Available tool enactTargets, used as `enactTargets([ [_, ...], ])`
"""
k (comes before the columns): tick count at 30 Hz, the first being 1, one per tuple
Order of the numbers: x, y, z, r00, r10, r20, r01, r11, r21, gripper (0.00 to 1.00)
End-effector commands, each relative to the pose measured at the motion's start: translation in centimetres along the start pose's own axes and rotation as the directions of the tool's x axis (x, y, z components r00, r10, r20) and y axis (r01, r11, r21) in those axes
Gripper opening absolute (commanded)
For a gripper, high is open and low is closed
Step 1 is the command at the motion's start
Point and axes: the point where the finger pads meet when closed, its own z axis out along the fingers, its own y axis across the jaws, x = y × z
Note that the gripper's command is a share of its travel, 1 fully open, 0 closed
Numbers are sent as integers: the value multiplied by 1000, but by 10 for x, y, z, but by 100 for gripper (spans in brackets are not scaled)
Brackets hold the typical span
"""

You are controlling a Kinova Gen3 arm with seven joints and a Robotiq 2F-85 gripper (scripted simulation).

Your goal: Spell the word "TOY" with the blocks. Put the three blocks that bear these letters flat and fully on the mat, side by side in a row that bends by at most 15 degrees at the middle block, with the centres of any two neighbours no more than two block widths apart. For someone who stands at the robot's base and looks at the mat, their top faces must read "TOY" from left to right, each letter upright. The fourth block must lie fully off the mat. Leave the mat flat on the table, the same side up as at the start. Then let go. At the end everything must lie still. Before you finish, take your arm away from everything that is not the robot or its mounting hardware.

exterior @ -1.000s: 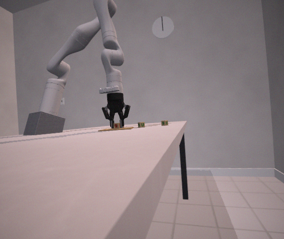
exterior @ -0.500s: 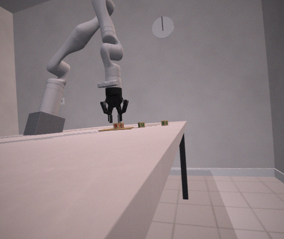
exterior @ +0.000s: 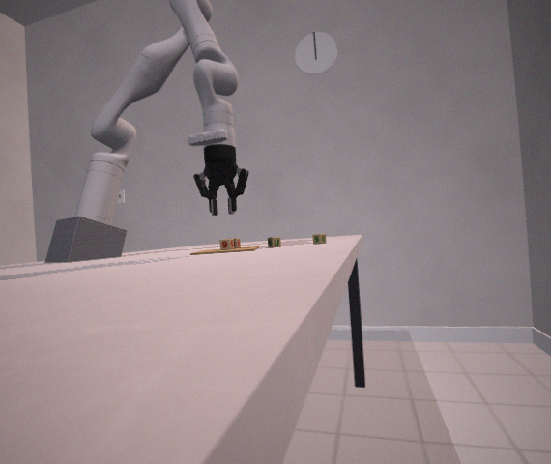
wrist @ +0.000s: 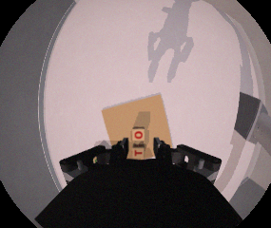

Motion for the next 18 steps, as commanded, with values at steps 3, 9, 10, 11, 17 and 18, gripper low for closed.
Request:
enactTargets([
  [3, -1, -5, -8, 1000, -6, -4, 6, 1000, 16, 41],
  [9, -1, -5, -8, 1000, -6, -4, 6, 1000, 16, 100],
  [10, -1, -5, -8, 1000, -6, -4, 6, 1000, 16, 100],
  [11, -1, -5, -8, 1000, -6, -4, 6, 1000, 16, 100],
  [17, -1, -5, -8, 1000, -6, -4, 6, 1000, 16, 100],
  [18, -1, -5, -8, 1000, -6, -4, 6, 1000, 16, 100],
])
